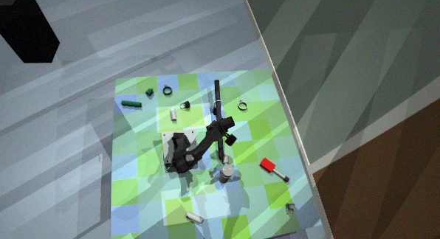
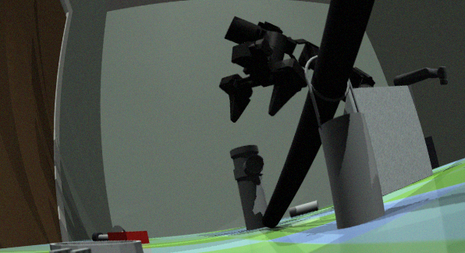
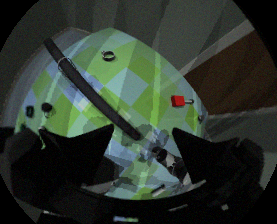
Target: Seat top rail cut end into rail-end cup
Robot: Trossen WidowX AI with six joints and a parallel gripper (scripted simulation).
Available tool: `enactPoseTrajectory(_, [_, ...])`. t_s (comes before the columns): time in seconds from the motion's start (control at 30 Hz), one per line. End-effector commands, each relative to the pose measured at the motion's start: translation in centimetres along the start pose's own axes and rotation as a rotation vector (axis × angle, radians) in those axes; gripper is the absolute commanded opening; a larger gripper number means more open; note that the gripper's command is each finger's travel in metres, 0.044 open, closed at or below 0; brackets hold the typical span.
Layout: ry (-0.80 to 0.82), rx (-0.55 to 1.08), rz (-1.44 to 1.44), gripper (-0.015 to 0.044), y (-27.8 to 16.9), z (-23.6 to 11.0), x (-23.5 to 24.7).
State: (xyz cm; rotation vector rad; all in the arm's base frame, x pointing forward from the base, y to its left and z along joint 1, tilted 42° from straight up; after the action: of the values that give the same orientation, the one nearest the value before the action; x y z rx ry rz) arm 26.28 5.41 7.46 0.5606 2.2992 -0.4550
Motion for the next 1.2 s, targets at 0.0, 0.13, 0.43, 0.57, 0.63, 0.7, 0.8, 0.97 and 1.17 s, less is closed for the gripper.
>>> enactPoseTrajectory(0.0, [-0.041,0.001,0.509,0.044,3.2,-3.5,2.6])
enactPoseTrajectory(0.13, [-0.046,-0.004,0.593,0.044,3.4,-3.8,2.8])
enactPoseTrajectory(0.43, [-0.046,-0.004,0.593,0.044,3.4,-3.8,2.8])
enactPoseTrajectory(0.57, [-0.046,-0.004,0.593,0.044,3.4,-3.8,2.8])
enactPoseTrajectory(0.63, [-0.046,-0.004,0.593,0.044,3.4,-3.8,2.8])
enactPoseTrajectory(0.7, [-0.045,0.0,0.608,0.044,3.4,-3.8,2.8])
enactPoseTrajectory(0.8, [-0.032,0.037,0.741,0.044,3.5,-3.0,2.9])
enactPoseTrajectory(0.97, [-0.024,0.175,1.172,0.044,3.8,-0.3,3.5])
enactPoseTrajectory(1.17, [-0.105,0.369,1.727,0.044,3.7,3.1,4.4])
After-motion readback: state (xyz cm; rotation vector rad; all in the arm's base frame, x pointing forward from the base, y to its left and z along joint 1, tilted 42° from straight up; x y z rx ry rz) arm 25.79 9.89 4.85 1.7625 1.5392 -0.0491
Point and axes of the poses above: the point midway between the two fingers, 35 mm back from their tips, its own z axis out along the fingers, its own x axis across the jaws, y = z × x, the point moved 2 cm from there along -z, back along the fingers, and after that the axes turned 8 degrees about -z, right-handed, at the moved point
